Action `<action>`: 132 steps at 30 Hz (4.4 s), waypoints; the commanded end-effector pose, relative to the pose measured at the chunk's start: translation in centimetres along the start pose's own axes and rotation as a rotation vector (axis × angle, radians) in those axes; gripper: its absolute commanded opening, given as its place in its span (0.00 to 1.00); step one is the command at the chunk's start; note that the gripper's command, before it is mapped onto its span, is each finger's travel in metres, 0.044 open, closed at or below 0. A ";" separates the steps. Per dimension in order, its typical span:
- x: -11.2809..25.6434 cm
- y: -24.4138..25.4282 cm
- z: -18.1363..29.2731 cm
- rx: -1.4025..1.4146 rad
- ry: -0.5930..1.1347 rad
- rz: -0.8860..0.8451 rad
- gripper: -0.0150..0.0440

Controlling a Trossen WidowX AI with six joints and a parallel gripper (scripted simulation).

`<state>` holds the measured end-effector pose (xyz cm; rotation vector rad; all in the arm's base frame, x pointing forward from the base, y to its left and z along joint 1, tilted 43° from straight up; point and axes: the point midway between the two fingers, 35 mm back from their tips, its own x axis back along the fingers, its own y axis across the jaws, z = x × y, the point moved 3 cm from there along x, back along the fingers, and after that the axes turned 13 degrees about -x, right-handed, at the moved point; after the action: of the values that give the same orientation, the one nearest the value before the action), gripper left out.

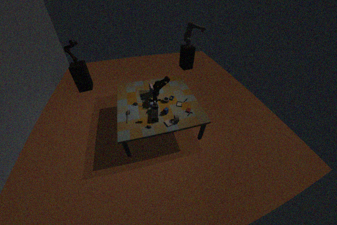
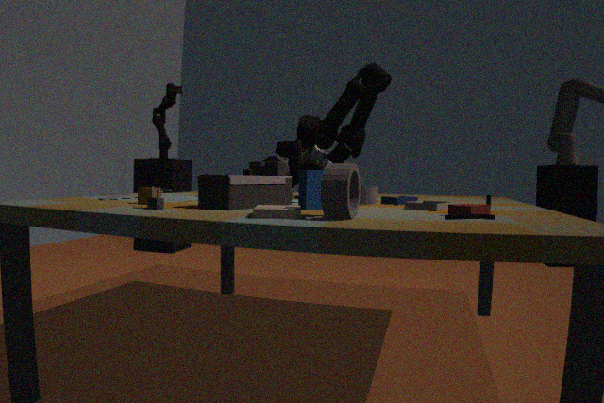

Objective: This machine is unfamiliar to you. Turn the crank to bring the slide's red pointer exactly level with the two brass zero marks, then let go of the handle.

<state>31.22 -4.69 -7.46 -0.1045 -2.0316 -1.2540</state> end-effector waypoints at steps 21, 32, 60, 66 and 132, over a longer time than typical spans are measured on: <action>0.0 -0.2 -0.1 -0.002 -0.005 0.010 0.25; 0.0 -0.2 -0.1 -0.002 -0.005 0.010 0.25; 0.0 -0.2 -0.1 -0.002 -0.005 0.010 0.25; 0.0 -0.2 -0.1 -0.002 -0.005 0.010 0.25; 0.0 -0.1 0.0 -0.003 -0.002 0.005 0.52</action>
<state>31.19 -4.79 -7.48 -0.1114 -2.0305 -1.2550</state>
